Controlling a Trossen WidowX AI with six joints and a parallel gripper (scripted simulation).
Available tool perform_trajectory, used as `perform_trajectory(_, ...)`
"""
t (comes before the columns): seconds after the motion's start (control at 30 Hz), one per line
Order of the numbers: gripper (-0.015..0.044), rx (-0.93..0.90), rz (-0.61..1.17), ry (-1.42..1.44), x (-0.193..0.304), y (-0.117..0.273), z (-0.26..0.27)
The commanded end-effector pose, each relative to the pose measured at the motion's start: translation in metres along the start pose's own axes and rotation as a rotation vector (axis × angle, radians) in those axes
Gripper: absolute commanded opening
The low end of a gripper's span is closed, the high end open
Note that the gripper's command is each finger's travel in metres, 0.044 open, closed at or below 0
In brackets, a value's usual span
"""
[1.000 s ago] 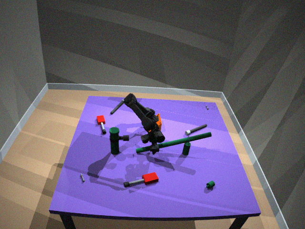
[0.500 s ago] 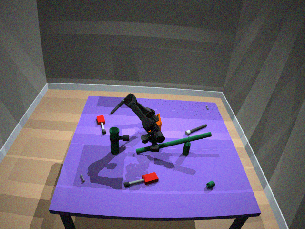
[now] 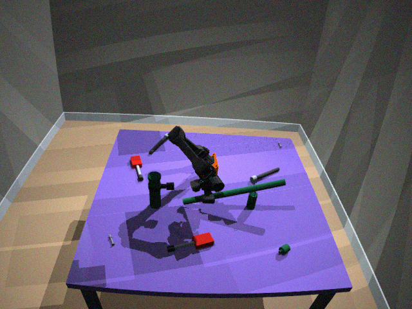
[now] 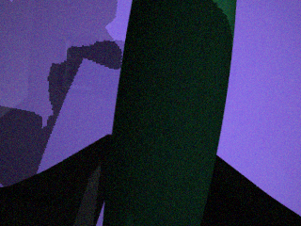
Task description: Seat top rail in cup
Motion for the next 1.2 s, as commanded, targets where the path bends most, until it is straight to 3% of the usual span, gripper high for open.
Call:
perform_trajectory(0.0, 0.0000, -0.008, -0.042, 0.004, 0.001, 0.013, 0.000)
perform_trajectory(0.53, 0.0000, -0.040, -0.269, -0.006, -0.001, 0.068, -0.003)
perform_trajectory(1.17, 0.0000, -0.027, -0.255, -0.005, 0.000, 0.065, -0.003)
Point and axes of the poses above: the point midway between the two fingers, 35 mm back from their tips, its own y axis back along the fingers, its own z axis across the jaws, x = y × z, the point moved 10 cm from there along y, back along the fingers, and after that the axes turned 4 degrees about -y, right-handed, at the moved point
